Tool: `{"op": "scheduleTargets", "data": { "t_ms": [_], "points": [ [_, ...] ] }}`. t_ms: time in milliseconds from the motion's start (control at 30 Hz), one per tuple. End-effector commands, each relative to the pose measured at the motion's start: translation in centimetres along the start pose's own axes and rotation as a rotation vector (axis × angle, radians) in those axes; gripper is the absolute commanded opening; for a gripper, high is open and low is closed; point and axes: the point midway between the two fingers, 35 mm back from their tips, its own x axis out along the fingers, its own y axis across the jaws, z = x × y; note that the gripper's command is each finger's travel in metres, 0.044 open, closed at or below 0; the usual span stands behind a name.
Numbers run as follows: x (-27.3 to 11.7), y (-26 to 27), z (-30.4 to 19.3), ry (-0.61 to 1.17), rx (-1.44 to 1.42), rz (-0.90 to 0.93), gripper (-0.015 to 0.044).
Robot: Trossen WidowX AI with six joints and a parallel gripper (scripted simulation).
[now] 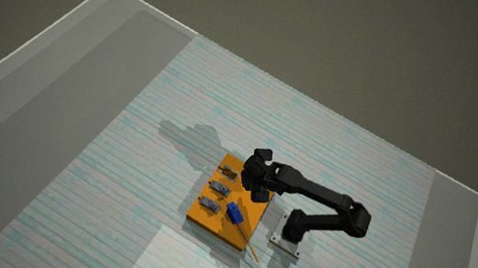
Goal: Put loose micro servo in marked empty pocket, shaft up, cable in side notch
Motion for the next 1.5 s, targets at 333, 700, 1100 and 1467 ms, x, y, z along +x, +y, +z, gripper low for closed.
{"op": "scheduleTargets", "data": {
  "t_ms": [333, 700, 1100, 1467],
  "points": [
    [-1.0, 2.1, 2.4, -0.061, -0.44, 0.124, 0.044],
    [-2.0, 4.1, 3.9, -0.133, -0.799, 0.214, 0.044],
    [-3.4, 6.4, 5.3, -0.236, -1.184, 0.301, 0.044],
    [-4.8, 8.5, 6.3, -0.353, -1.529, 0.369, 0.044]
  ]
}}
